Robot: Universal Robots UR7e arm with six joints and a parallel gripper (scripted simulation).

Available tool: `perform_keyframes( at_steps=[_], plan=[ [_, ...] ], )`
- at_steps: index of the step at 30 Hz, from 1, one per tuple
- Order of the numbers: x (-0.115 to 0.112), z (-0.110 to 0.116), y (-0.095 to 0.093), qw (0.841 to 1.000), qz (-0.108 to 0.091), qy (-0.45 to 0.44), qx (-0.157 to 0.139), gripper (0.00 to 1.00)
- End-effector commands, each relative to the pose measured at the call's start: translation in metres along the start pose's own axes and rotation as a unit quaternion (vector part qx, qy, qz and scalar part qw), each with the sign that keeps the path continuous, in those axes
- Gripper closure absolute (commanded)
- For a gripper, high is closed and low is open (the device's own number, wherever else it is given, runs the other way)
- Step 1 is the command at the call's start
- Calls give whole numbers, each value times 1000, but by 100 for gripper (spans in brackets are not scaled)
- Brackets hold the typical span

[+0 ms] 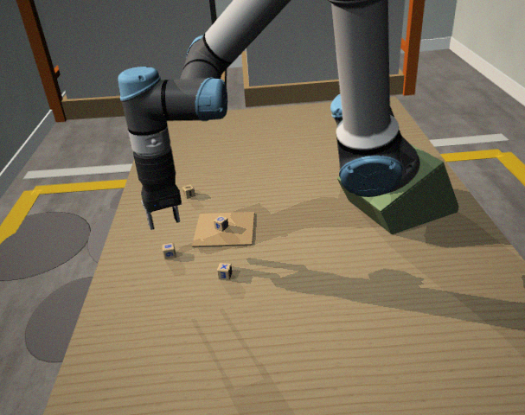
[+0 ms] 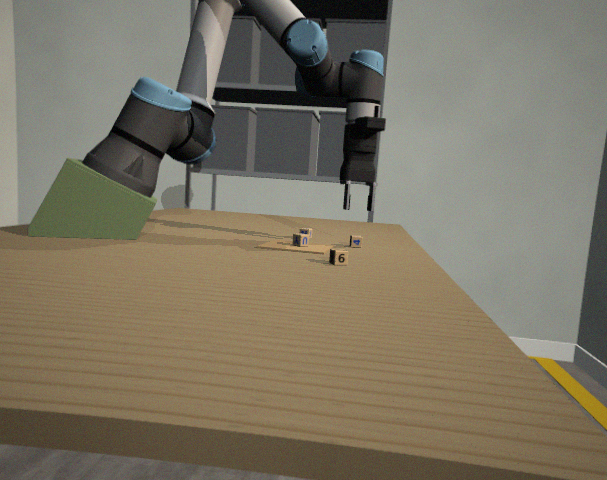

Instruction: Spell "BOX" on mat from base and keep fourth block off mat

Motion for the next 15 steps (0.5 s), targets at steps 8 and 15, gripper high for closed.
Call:
perform_keyframes(
  at_steps=[8,15],
  plan=[
    [0,0,0,1000,-1,0,0,0],
    [0,0,-1,1000,-1,0,0,0]
  ],
)
Point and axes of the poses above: the point where the finger pads meet when closed, its own y axis back along the fingers, its own x axis across the jaws, z = x × y, the point moved 4 cm from there along y, back along the fingers, and after that the axes turned 9 degrees about -y, right-handed, at the moved point
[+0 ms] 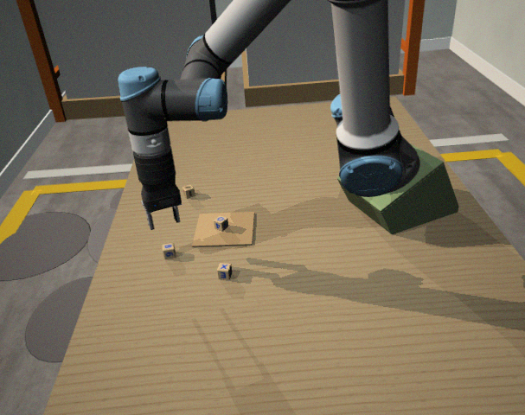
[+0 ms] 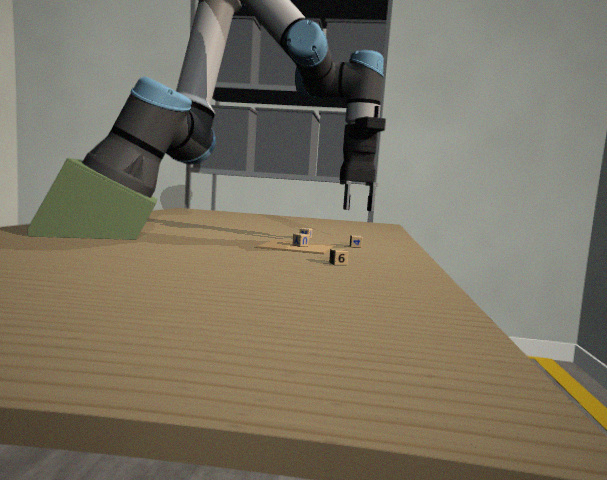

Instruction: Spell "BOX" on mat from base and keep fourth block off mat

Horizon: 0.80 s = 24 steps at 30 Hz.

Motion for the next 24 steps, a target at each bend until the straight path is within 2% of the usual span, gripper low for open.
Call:
perform_keyframes(
  at_steps=[1,24],
  plan=[
    [0,0,-1,1000,-1,0,0,0],
    [-1,0,-25,1000,-1,0,0,0]
  ],
)
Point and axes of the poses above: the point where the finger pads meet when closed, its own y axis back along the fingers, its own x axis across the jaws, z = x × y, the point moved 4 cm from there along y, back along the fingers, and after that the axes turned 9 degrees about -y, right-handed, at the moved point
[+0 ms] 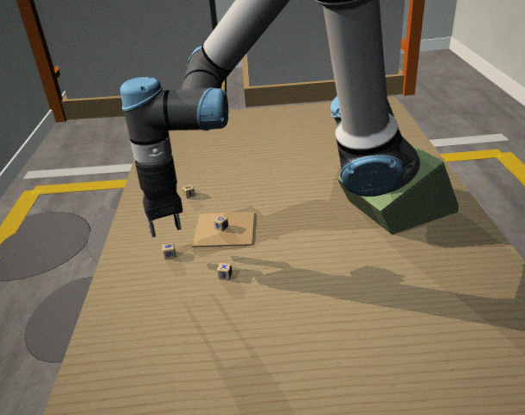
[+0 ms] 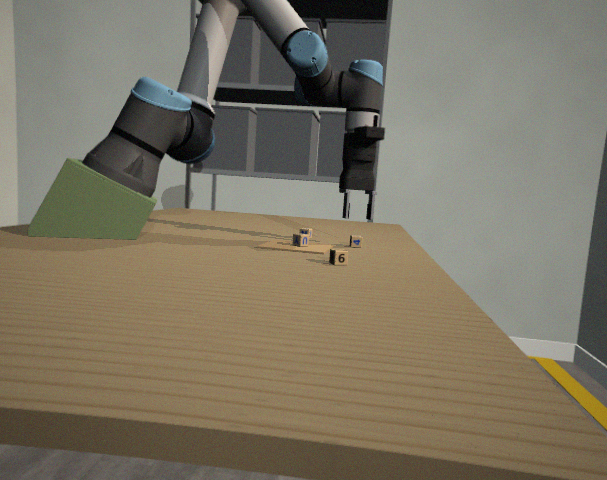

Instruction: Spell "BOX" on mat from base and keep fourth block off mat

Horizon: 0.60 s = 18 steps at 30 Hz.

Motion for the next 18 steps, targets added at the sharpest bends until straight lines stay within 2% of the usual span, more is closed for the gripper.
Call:
perform_keyframes(
  at_steps=[1,18],
  plan=[
    [0,0,-7,1000,-1,0,0,0],
    [-1,0,-27,1000,-1,0,0,0]
  ],
)
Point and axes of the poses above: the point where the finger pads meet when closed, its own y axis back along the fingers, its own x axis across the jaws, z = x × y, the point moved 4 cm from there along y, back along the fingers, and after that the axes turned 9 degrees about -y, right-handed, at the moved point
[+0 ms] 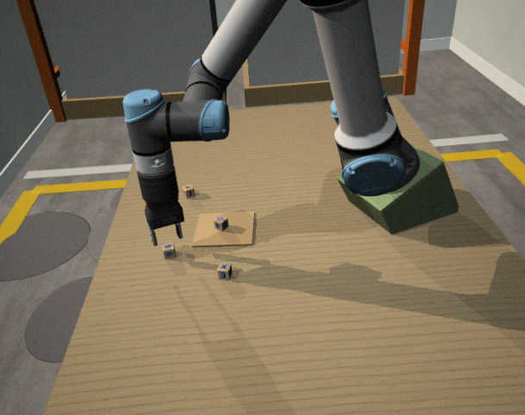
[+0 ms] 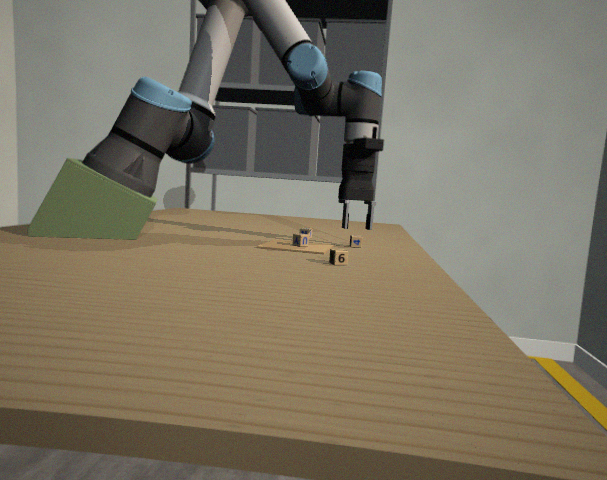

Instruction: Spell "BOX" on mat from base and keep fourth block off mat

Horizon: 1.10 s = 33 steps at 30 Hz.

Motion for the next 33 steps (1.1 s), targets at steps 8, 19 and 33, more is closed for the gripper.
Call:
perform_keyframes(
  at_steps=[8,19,33],
  plan=[
    [0,0,-8,1000,-1,0,0,0],
    [0,0,-9,1000,-1,0,0,0],
    [0,0,-9,1000,-1,0,0,0]
  ],
)
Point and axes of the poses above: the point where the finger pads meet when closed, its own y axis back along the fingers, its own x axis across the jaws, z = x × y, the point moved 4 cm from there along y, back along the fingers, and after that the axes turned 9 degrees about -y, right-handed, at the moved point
